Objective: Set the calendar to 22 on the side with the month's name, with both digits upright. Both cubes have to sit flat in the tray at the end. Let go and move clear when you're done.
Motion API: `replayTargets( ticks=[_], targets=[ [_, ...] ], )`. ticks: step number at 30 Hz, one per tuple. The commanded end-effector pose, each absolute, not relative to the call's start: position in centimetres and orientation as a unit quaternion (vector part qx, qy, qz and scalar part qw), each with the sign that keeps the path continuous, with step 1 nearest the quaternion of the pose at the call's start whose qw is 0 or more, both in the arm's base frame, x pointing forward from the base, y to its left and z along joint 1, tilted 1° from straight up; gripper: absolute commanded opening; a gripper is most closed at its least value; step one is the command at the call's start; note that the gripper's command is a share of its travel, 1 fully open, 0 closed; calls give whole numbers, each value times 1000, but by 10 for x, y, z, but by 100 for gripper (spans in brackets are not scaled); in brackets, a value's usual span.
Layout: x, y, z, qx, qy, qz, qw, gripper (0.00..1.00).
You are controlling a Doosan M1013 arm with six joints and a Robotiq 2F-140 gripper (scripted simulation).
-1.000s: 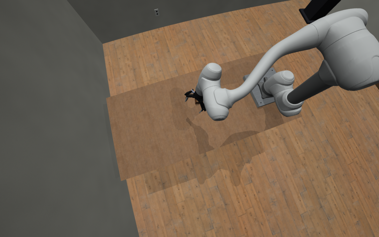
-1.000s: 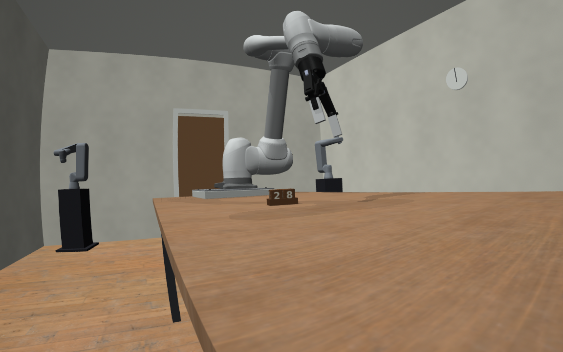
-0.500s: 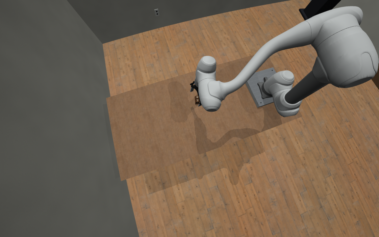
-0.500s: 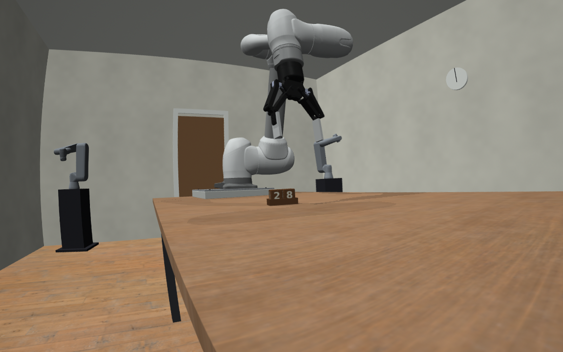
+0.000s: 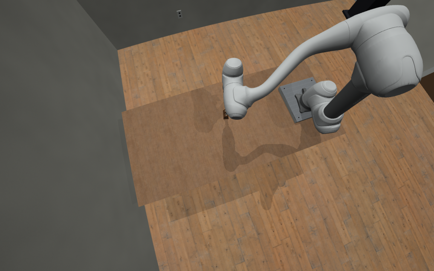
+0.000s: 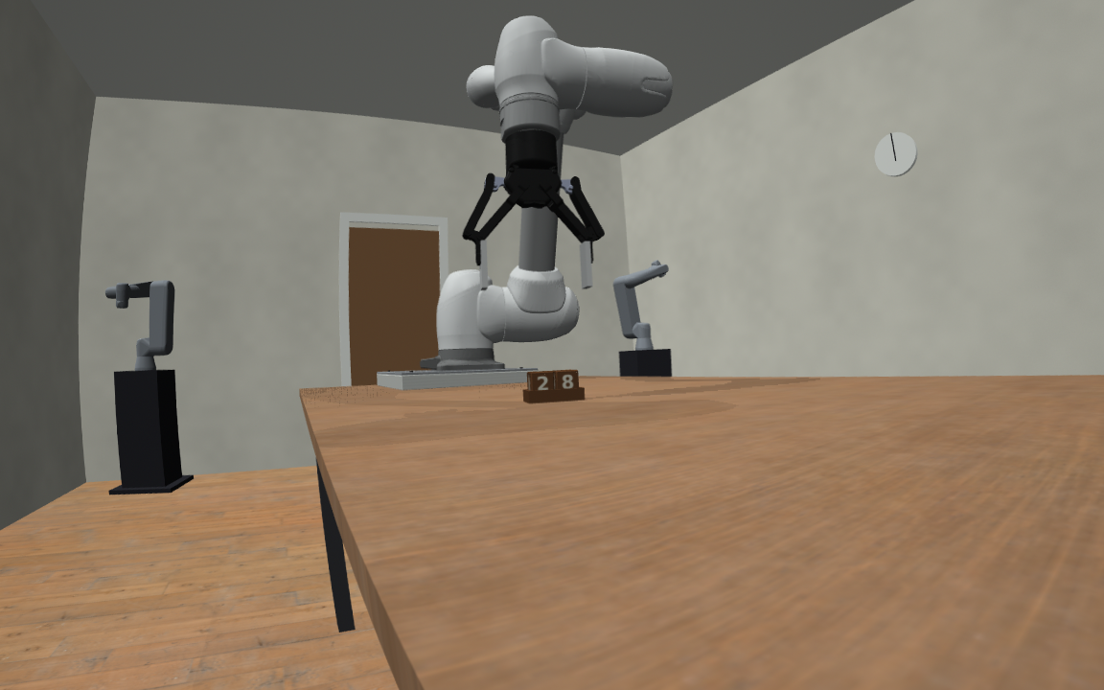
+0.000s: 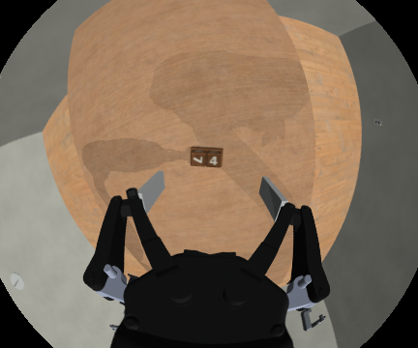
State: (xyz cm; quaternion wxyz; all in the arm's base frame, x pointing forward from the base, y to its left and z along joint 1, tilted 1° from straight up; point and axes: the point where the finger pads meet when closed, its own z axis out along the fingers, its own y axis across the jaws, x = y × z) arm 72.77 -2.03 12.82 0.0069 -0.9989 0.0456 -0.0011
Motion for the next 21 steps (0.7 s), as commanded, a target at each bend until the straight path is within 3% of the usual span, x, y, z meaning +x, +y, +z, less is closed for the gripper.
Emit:
replayTargets(
  ticks=[1, 13, 21],
  targets=[
    [727, -22, 128, -999, 52, 1, 6, 100],
    [727, -22, 128, -998, 60, 1, 6, 100],
    [727, -22, 123, -984, 177, 2, 6, 100]
  ],
)
